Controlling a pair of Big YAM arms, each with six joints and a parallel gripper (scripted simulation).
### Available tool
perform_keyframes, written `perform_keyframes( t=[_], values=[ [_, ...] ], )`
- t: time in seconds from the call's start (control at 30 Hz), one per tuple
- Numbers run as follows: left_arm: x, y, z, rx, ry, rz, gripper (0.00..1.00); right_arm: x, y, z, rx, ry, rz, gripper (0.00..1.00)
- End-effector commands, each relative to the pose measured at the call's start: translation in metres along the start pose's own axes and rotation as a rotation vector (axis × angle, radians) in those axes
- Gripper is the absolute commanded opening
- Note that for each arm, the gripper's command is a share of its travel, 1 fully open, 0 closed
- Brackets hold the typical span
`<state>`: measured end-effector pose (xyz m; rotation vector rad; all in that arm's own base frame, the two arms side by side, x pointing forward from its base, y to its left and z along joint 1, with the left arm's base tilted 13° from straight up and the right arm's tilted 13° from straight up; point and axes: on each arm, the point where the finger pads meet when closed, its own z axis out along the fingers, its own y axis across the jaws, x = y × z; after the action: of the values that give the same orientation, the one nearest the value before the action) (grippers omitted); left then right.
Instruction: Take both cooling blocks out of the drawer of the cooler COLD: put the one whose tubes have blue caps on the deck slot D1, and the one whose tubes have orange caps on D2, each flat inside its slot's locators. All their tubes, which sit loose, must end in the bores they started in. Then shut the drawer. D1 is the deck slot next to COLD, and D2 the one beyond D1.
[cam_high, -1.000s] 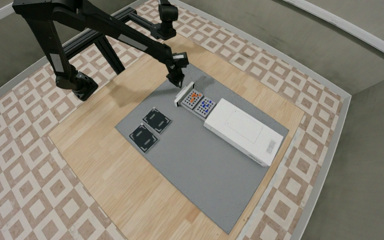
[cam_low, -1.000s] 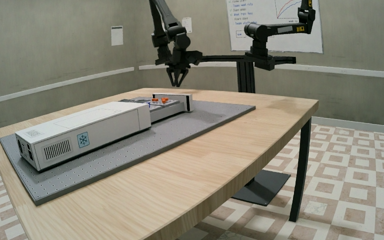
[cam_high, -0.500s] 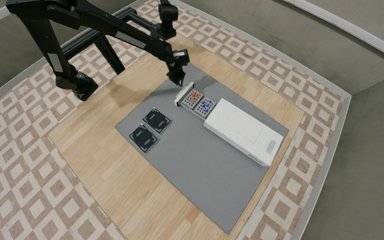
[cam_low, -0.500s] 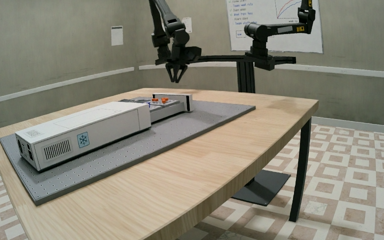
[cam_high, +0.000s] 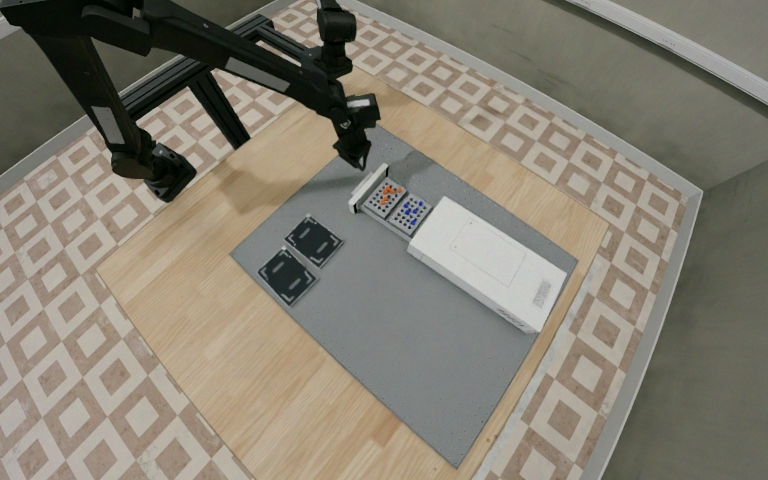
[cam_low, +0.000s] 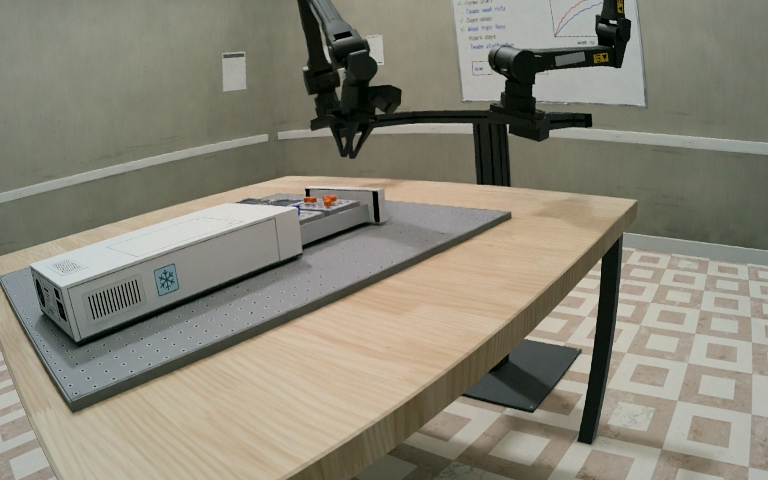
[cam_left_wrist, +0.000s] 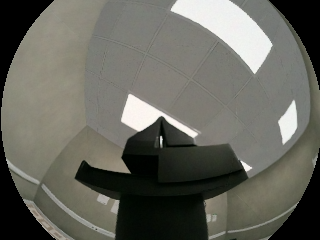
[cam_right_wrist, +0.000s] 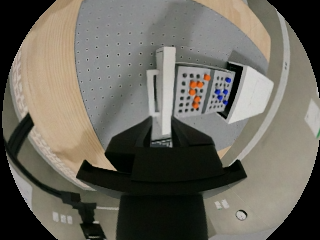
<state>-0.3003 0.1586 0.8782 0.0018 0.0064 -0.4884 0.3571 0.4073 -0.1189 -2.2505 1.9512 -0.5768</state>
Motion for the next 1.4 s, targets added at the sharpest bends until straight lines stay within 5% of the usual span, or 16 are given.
perform_keyframes(
  t=[0.0,0.17,0.2,0.5,1.37],
  values=[
    [0.024,0.001,0.008,0.002,0.035,-0.002,0.00,-0.024,-0.023,-0.022,0.033,-0.037,0.023,0.28],
    [0.024,0.001,0.008,0.002,0.035,-0.002,0.00,-0.027,-0.020,-0.012,0.042,-0.047,0.029,0.28],
    [0.024,0.001,0.008,0.002,0.035,-0.002,0.00,-0.023,-0.024,-0.011,-0.010,-0.021,0.030,1.00],
    [0.024,0.001,0.008,0.002,0.035,-0.002,0.00,-0.011,-0.061,-0.011,-0.243,-0.026,0.014,1.00],
    [0.024,0.001,0.008,0.002,0.035,-0.002,0.00,-0.007,-0.149,-0.030,-0.235,-0.023,0.015,1.00]
  ],
)
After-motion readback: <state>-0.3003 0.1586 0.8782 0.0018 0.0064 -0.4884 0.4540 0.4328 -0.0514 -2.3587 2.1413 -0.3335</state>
